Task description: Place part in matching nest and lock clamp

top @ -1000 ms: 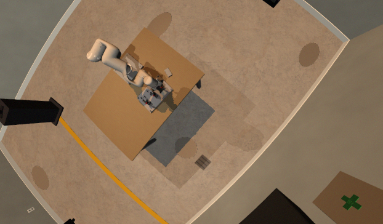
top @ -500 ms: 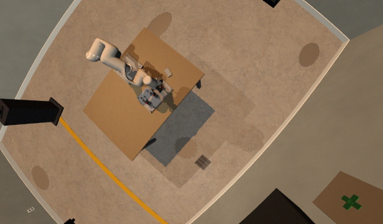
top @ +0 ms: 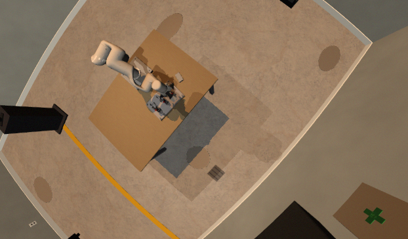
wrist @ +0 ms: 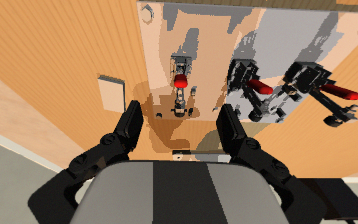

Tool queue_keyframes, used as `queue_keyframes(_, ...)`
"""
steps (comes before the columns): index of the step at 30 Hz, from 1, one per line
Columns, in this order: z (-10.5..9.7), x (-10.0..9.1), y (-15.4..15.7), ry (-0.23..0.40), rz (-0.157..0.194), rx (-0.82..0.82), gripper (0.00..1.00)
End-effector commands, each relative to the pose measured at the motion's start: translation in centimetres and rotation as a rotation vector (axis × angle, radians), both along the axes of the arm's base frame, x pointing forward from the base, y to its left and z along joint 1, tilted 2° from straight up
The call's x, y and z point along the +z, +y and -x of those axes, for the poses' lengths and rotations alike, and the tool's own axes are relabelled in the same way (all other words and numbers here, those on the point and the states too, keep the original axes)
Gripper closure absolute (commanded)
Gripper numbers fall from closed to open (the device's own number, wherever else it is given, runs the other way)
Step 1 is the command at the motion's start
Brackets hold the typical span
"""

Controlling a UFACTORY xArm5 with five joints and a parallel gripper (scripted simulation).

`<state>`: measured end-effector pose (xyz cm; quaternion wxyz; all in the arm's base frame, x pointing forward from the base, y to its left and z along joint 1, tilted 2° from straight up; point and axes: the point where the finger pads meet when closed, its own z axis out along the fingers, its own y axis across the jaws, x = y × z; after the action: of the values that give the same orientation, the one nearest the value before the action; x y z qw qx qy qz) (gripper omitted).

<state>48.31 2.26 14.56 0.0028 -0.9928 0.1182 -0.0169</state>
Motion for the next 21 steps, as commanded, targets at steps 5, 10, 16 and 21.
queue_keyframes(5,0.0,4.2,0.0,-0.005,0.000,0.000,0.00)
queue_keyframes(10,0.1,5.6,0.0,-0.005,0.000,0.000,0.00)
queue_keyframes(16,0.1,6.7,0.0,-0.005,0.000,0.000,0.00)
queue_keyframes(21,0.1,6.7,0.1,-0.005,0.000,0.000,0.00)
